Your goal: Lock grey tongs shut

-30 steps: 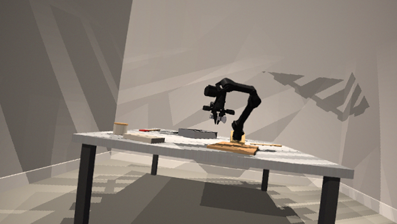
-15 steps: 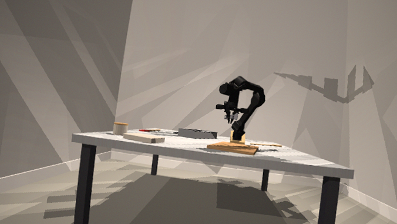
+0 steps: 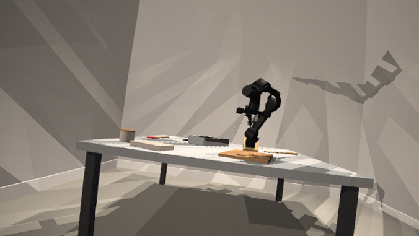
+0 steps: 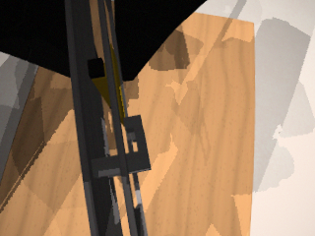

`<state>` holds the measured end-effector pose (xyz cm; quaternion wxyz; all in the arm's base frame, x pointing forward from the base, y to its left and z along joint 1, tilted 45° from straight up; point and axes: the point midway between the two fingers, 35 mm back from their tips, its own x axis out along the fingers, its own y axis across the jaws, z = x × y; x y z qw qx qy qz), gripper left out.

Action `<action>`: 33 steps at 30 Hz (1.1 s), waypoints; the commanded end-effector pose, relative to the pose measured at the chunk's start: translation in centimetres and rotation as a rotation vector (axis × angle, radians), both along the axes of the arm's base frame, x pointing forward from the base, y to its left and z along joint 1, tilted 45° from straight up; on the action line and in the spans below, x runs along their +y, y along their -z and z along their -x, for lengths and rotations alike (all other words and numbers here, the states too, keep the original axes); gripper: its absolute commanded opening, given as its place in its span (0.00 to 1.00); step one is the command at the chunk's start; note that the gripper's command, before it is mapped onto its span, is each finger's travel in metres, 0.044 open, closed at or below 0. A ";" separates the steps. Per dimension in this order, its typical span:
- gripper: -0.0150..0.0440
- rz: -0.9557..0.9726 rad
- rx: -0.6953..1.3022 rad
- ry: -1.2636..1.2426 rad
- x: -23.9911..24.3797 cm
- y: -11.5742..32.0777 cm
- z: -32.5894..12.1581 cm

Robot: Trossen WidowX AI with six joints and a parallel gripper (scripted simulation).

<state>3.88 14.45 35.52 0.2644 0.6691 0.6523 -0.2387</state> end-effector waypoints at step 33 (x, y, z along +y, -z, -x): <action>0.00 -0.086 -0.303 -0.074 -0.7 1.3 0.9</action>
